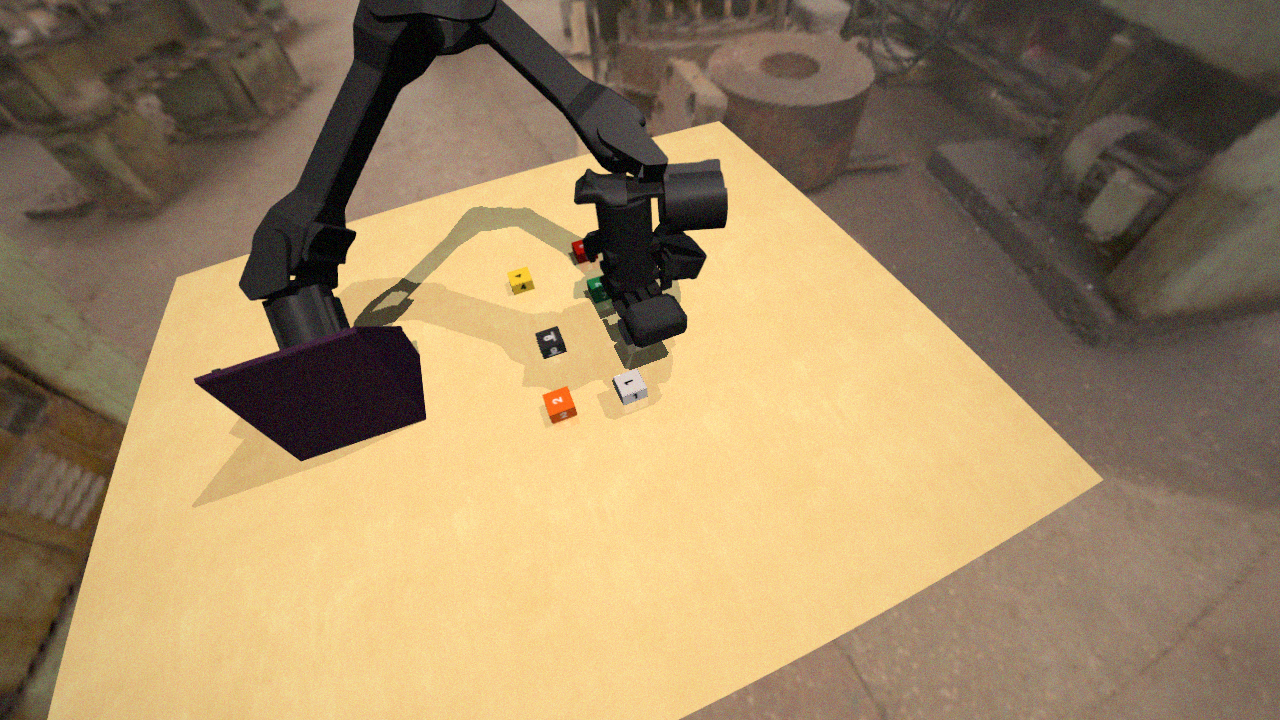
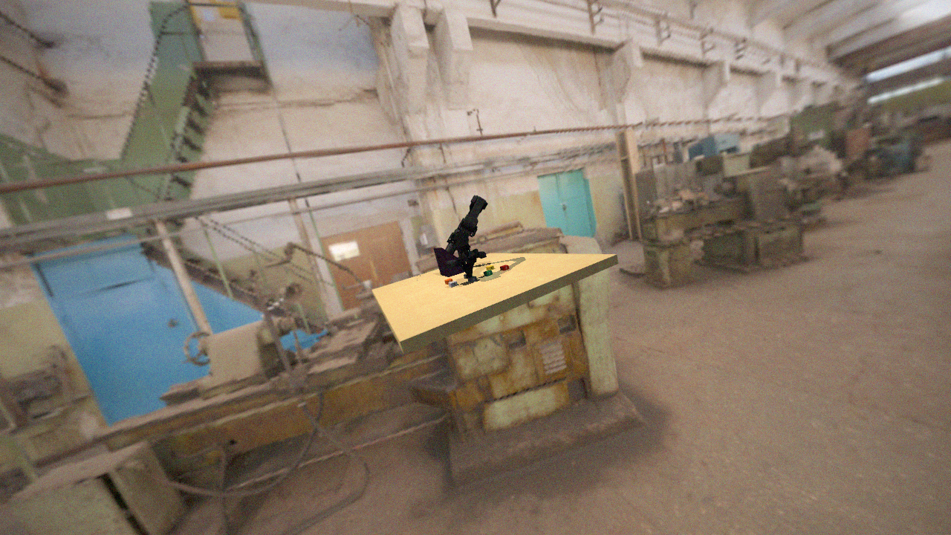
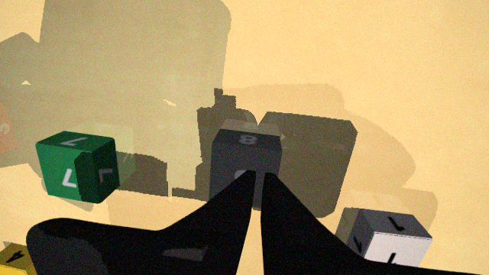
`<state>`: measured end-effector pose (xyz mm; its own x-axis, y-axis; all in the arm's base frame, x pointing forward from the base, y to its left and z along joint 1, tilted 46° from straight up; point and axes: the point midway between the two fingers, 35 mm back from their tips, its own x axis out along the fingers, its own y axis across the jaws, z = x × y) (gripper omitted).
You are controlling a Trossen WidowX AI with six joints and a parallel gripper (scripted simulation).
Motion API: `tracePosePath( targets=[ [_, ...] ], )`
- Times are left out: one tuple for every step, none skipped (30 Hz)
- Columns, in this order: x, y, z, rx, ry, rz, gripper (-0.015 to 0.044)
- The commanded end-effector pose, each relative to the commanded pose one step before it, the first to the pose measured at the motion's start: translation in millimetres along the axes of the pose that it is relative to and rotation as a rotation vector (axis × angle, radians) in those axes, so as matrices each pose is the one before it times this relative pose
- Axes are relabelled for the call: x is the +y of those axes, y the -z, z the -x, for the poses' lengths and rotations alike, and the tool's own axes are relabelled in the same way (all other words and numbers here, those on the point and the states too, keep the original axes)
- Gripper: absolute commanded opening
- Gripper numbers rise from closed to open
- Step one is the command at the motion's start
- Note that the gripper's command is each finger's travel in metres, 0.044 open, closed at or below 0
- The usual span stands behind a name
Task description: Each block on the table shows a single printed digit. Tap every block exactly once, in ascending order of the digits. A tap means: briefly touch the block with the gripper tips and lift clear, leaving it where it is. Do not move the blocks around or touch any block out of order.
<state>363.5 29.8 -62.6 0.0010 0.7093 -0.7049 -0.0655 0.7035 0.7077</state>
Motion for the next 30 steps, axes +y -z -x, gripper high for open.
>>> tracePosePath(
  targets=[
    [0.45, 0.79, -6.03, 0.00024, -0.00507, -0.0066, 0.002],
    [0.01, 0.01, -0.25, 0.0, -0.00003, 0.0, 0.002],
    [0.0, 0.0, 0.0, 0.0, 0.0, 0.0, 0.002],
    [0.0, 0.0, 0.0, 0.0, 0.0, 0.0, 0.002],
    [0.0, 0.0, 0.0, 0.0, 0.0, 0.0, 0.002],
    [0.0, 0.0, 0.0, 0.0, 0.0, 0.0, 0.002],
    [-1.0, -0.31, 5.9, -0.00076, 0.00466, 0.0031, 0.002],
    [0.15, -0.12, 10.35, 0.00035, -0.00112, -0.0013, 0.002],
    [0.34, 0.18, 10.43, 0.00033, -0.00152, -0.0013, 0.002],
    [0.16, 0.13, 3.5, 0.00011, -0.0006, -0.0004, 0.002],
    [0.0, 0.0, 0.0, 0.0, 0.0, 0.0, 0.002],
    [0.0, 0.0, 0.0, 0.0, 0.0, 0.0, 0.002],
    [0.0, 0.0, 0.0, 0.0, 0.0, 0.0, 0.002],
    [-0.25, -0.42, 3.29, -0.00022, 0.00069, 0.0002, 0.002],
    [-0.65, -1.06, 9.95, -0.00057, 0.00187, 0.0005, 0.002],
    [-0.77, -1.06, 16.81, -0.00069, 0.00244, 0.0008, 0.002],
    [-0.29, -0.02, 20.58, 0.00018, 0.00103, 0.0, 0.002],
    [0.37, 1.0, 16.93, 0.00091, -0.00088, -0.0009, 0.002],
    [0.5, 1.02, 10.16, 0.00075, -0.00121, -0.0008, 0.002],
    [0.21, 0.41, 3.39, 0.00025, -0.00048, -0.0002, 0.002],
    [0.0, 0.0, 0.0, 0.0, 0.0, 0.0, 0.002],
    [0.0, 0.0, 0.0, 0.0, 0.0, 0.0, 0.002],
    [0.0, 0.0, 0.0, 0.0, 0.0, 0.0, 0.002],
    [0.0, 0.0, 0.0, 0.0, 0.0, 0.0, 0.002],
    [0.23, 1.45, 0.24, 0.00005, 0.00008, -0.0001, 0.002],
    [0.7, 4.37, 0.67, 0.00015, 0.00023, -0.0002, 0.002],
    [1.21, 7.36, 0.98, 0.00027, 0.00033, -0.0004, 0.002],
    [1.63, 9.52, 0.99, 0.00036, 0.00032, -0.0005, 0.002],
    [1.74, 9.73, 0.7, 0.00039, 0.00021, -0.0005, 0.002],
    [1.84, 9.87, 0.4, 0.00041, 0.00009, -0.0005, 0.002]
  ],
)
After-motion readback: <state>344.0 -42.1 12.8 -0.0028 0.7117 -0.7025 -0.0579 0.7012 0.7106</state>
